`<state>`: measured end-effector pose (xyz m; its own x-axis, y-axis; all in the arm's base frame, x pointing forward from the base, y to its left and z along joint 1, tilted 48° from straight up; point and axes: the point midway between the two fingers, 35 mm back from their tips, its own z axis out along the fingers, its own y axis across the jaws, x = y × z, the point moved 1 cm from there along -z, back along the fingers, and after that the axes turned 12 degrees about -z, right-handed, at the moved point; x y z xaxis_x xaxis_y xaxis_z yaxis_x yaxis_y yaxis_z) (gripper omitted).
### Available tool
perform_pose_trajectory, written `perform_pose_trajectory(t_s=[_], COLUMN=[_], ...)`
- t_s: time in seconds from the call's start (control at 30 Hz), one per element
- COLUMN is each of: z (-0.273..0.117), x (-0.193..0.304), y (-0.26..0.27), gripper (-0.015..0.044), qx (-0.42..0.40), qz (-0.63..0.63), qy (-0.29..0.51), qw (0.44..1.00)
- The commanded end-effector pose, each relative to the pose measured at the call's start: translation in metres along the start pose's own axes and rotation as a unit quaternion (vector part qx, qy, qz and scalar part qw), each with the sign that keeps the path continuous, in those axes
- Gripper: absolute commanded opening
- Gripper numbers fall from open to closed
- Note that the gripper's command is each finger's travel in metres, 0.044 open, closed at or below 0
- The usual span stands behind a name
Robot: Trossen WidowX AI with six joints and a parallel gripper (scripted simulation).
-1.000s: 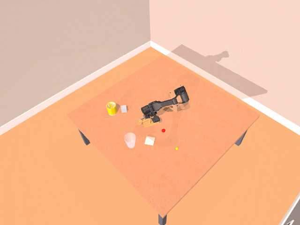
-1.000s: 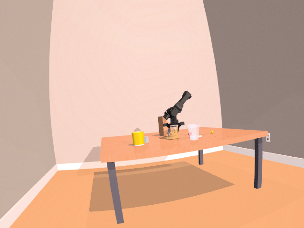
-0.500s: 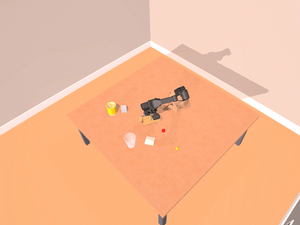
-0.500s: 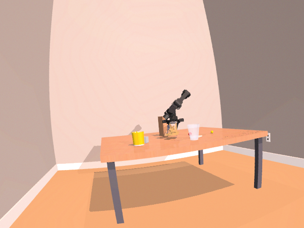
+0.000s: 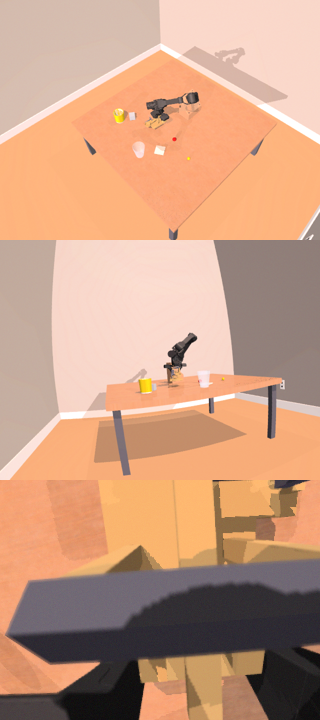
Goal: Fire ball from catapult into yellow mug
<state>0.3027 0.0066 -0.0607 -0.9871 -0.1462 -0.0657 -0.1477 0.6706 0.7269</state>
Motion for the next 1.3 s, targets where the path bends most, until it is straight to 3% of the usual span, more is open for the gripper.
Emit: perform_pose_trajectory(t_s=[0.0, 0.57, 1.27], z=[-0.007, 0.002, 0.017], x=[0.008, 0.074, 0.071], y=[-0.028, -0.129, -0.135], gripper=[0.0000, 0.0000, 0.0000], qx=[0.008, 0.001, 0.001], qz=[-0.071, -0.337, -0.340], qy=[-0.009, -0.008, -0.008], qw=[0.997, 0.942, 0.940])
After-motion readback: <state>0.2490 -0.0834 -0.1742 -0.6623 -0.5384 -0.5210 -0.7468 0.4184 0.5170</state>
